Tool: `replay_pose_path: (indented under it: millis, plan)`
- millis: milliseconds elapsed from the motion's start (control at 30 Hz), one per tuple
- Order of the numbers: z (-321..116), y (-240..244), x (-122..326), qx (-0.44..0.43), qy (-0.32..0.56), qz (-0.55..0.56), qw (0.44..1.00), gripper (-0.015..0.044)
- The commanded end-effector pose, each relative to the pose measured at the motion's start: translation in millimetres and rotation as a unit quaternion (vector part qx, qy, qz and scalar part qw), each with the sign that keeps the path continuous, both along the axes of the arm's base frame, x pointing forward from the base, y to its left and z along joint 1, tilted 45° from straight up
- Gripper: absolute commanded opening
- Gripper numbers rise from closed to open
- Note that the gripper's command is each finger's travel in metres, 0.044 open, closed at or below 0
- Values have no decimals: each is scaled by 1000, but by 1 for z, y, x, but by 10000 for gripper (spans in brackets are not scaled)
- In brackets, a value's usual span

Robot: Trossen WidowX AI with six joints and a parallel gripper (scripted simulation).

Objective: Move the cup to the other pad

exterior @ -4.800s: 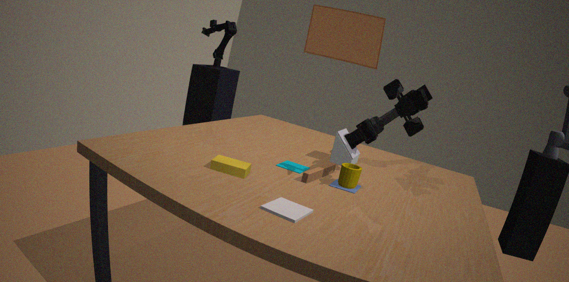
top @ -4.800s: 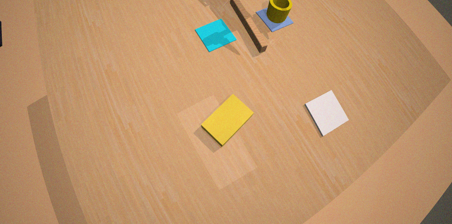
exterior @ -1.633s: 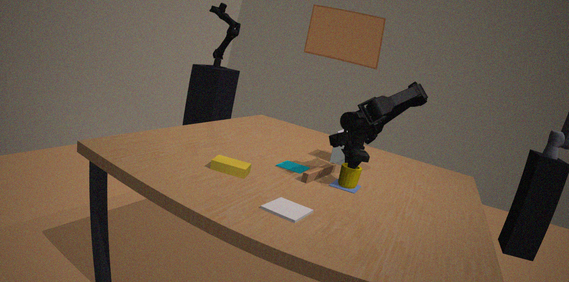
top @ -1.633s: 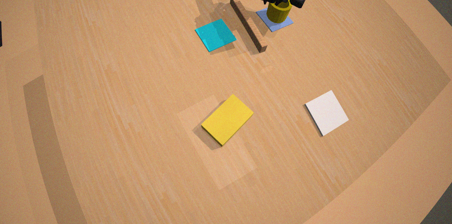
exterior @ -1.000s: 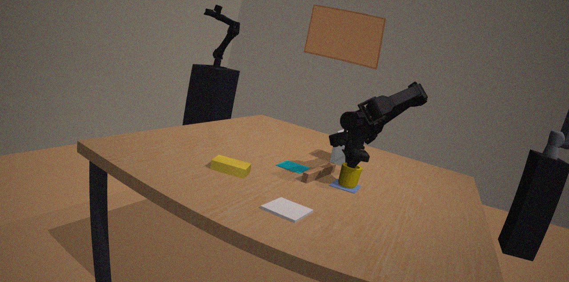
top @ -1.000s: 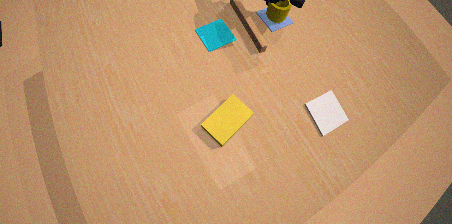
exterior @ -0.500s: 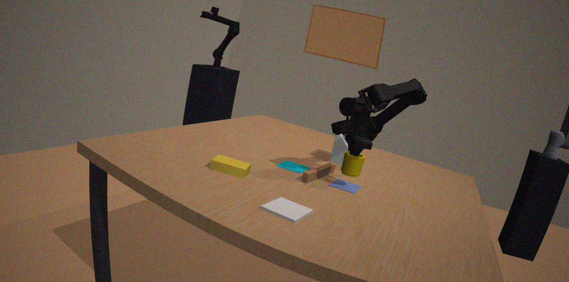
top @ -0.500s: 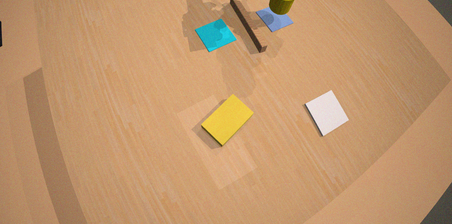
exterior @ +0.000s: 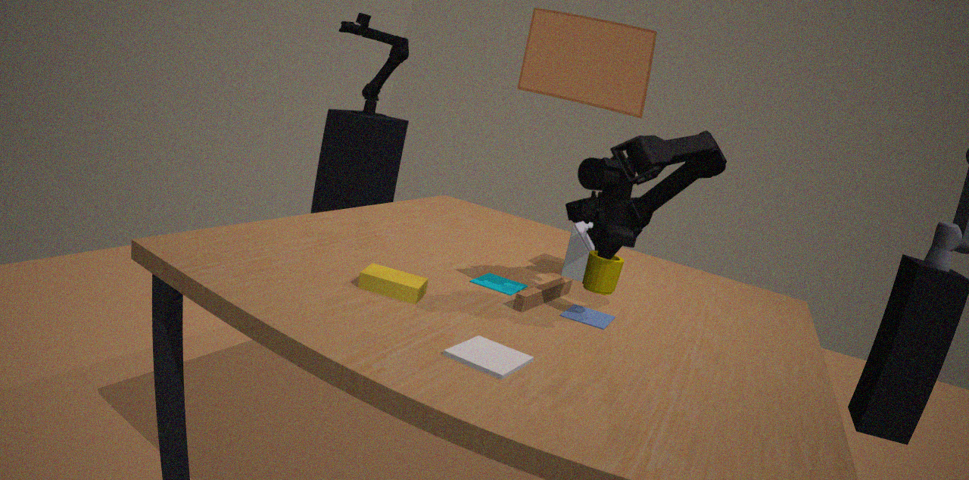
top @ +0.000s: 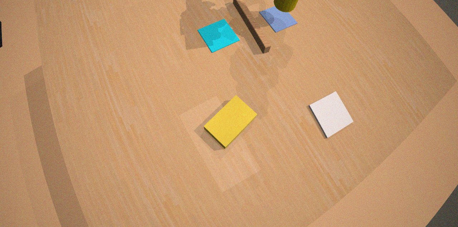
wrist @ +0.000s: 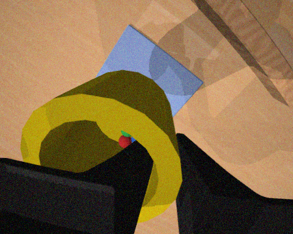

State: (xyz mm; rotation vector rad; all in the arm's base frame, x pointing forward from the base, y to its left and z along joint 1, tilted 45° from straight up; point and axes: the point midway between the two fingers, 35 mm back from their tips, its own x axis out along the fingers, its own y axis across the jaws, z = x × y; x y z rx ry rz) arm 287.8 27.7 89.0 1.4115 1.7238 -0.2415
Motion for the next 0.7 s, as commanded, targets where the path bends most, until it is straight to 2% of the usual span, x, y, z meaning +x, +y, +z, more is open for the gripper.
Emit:
replay_pose_path:
  millis: [0,667]
  plan:
    - [0,0,0,0,0,-1,1000,0]
    - [-24,-26,-4,-3,-1,2,1000,0]
